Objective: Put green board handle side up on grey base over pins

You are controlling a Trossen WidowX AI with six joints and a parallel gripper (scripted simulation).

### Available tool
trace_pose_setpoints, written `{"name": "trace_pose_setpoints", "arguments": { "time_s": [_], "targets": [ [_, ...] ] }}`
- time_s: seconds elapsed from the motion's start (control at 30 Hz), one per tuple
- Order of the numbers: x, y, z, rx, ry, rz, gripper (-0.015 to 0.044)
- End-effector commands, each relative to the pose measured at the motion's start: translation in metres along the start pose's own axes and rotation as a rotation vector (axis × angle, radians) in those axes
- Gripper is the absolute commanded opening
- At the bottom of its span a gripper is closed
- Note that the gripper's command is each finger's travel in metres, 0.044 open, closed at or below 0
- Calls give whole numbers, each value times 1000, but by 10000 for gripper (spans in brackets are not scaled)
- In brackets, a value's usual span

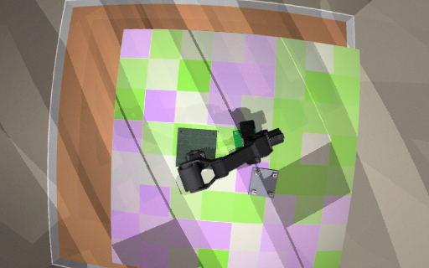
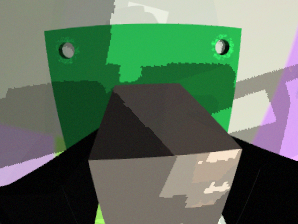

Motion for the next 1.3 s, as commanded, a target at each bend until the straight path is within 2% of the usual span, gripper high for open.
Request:
{"name": "trace_pose_setpoints", "arguments": {
  "time_s": [0.0,0.2,0.37,1.27],
  "targets": [
    [-1,0,0,3,-2,-1,164],
    [-1,0,0,3,-2,-1,124],
    [6,1,0,3,-2,-1,0],
    [75,2,0,3,-2,-2,0]
  ]
}}
Point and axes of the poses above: the point midway between the two fingers, 35 mm back from their tips, its own x axis back along the fingers, its own z axis across the jaws, y = z × x, the point moved 2 cm from there along x, back along the fingers, and after that the axes turned 3 degrees about x, right-handed, at the moved point
